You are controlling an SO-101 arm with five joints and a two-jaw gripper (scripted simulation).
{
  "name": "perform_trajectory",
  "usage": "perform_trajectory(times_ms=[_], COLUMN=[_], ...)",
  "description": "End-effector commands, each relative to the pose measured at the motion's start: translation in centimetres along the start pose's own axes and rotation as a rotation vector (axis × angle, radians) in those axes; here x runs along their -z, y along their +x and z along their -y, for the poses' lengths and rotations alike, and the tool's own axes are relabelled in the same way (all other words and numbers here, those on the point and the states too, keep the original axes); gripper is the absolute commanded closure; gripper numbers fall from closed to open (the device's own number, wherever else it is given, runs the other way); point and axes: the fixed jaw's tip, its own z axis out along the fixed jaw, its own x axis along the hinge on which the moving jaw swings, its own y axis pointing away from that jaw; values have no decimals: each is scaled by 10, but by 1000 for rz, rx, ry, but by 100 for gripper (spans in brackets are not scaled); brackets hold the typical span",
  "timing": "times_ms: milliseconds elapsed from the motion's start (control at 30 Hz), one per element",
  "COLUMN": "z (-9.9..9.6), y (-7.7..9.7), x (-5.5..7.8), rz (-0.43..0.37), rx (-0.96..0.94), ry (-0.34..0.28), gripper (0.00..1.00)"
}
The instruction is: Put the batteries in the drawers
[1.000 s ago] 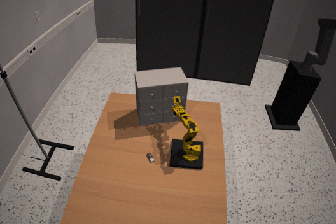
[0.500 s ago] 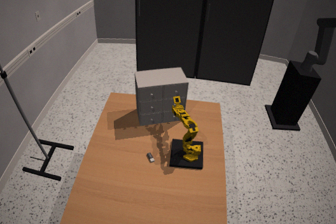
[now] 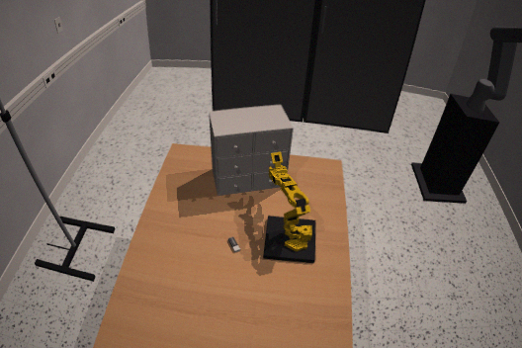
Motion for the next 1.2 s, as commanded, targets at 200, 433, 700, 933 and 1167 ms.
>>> perform_trajectory(times_ms=[200, 433, 700, 933, 1167], z=[-2, -3, -2, -2, -1], y=[9, 13, 15, 26, 37], x=[19, 25, 26, 33, 43], rz=[-4, -3, -21, -142, -264], rx=[17, 22, 22, 26, 30], ry=[-9, -10, -10, -8, -7], gripper=[79, 79, 79, 79, 79])
